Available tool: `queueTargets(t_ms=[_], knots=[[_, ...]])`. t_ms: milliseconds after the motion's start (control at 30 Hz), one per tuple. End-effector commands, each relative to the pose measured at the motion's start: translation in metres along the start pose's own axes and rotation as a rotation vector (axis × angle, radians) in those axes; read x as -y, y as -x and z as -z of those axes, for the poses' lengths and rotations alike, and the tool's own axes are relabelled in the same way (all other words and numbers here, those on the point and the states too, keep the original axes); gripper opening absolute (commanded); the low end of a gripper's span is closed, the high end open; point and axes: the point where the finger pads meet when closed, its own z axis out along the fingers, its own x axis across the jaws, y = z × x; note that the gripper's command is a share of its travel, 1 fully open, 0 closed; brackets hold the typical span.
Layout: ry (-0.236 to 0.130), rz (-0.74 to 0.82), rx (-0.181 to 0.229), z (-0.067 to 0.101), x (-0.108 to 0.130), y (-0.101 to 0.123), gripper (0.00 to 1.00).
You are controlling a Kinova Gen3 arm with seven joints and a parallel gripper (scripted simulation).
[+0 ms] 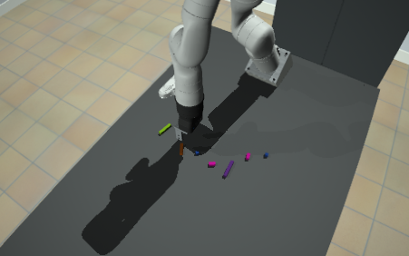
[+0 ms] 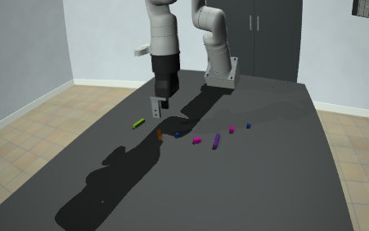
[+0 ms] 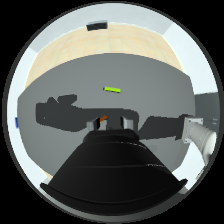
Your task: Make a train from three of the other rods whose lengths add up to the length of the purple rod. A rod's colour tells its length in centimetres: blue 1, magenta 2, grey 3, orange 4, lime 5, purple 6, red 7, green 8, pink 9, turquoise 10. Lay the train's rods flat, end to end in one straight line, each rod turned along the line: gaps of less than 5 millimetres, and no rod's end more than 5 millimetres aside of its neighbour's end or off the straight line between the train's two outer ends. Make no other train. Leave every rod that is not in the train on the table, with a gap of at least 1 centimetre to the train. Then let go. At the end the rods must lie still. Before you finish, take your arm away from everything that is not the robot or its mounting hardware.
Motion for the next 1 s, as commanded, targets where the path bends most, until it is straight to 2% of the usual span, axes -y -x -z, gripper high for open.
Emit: queueTargets(t_ms=[0,267,633,967], knots=[[-0.001,-0.005,0.001,0.0004,0.0003,0.0003,1.0],[-0.001,-0.043,0.001,0.0007,0.0002,-0.0002,1.0],[-0.003,-0.175,0.002,0.002,-0.0002,-0.0018,1.0],[-0.005,-0.437,0.004,0.0042,-0.0025,-0.0046,1.0]])
